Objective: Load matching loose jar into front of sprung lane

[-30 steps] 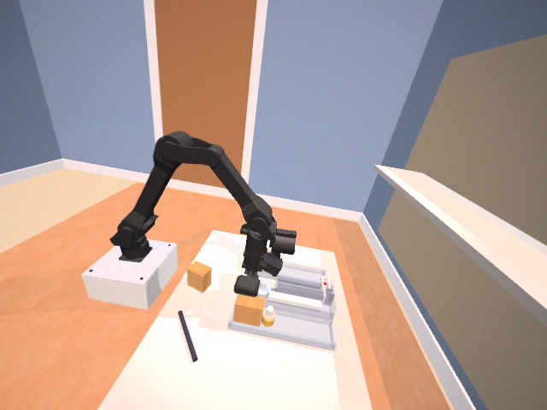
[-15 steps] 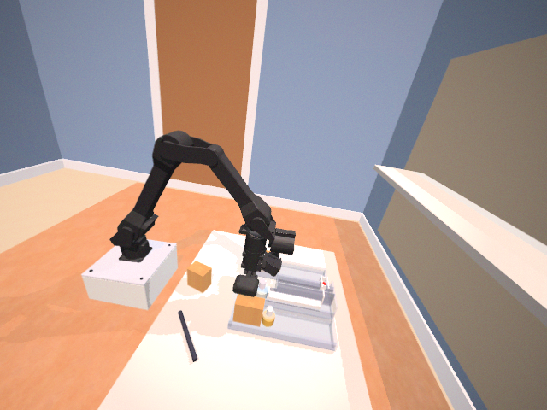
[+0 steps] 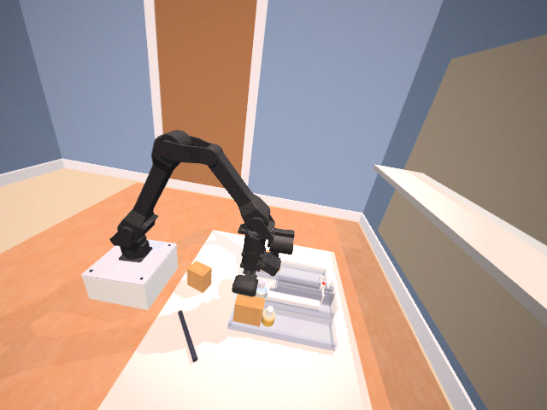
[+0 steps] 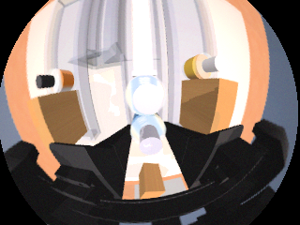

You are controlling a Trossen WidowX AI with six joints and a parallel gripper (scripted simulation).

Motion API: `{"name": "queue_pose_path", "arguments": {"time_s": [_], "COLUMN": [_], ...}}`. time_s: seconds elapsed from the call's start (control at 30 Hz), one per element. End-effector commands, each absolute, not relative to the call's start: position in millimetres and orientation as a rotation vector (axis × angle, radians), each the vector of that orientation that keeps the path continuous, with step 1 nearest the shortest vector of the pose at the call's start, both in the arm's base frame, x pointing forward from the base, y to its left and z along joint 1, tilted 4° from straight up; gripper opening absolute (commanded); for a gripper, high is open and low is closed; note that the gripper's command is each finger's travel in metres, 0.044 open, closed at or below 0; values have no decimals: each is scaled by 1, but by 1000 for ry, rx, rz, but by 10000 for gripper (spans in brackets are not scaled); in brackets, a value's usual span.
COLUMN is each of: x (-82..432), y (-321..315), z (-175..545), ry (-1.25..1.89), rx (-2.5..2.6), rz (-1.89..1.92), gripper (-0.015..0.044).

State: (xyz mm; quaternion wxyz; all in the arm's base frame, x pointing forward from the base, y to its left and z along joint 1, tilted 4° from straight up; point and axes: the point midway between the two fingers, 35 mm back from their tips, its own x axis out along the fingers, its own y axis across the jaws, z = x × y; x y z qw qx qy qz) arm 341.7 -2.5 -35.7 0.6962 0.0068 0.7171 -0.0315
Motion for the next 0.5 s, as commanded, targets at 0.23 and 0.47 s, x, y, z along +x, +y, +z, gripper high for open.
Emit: {"name": "queue_pose_path", "arguments": {"time_s": [0.23, 0.47], "x": [340, 341], "y": [-3, -3], "z": [-36, -36], "ry": [1594, 1593], "rx": [15, 15], "rz": [-67, -67], "gripper": [0, 53]}}
